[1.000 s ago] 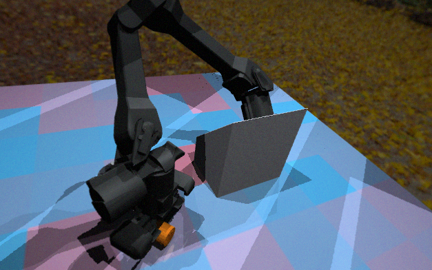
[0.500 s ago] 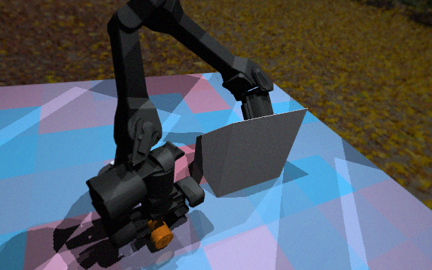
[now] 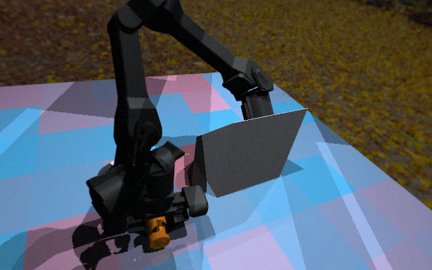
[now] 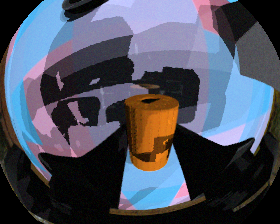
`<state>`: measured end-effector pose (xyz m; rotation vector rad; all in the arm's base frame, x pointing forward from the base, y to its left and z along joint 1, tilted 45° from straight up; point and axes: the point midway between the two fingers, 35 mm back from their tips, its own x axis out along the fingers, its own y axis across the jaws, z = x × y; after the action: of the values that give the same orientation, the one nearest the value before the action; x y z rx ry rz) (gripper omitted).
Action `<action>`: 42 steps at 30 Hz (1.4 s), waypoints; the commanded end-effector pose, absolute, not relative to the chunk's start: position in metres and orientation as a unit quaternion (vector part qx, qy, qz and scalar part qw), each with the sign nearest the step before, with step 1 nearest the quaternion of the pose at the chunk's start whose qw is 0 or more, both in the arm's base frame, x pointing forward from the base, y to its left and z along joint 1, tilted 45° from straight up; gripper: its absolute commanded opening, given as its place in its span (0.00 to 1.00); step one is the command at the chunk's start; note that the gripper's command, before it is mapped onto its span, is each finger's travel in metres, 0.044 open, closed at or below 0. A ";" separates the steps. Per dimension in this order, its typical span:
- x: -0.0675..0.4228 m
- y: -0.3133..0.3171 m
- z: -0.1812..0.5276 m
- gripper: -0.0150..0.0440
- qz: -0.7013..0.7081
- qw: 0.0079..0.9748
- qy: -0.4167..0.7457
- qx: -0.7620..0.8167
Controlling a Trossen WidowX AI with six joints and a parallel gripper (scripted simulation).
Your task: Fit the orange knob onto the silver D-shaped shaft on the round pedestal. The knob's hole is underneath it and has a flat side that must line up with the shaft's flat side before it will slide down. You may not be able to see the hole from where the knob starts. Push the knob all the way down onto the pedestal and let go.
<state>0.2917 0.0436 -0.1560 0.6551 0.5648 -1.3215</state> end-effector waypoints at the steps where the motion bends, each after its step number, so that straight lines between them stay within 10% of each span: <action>1: 0.291 0.045 -0.156 0.56 -0.609 0.683 0.217 0.340; 42: 0.292 0.035 -0.164 0.69 -0.627 0.652 0.168 0.391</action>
<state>0.2922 0.0354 -0.1645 0.8878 0.3829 -1.4231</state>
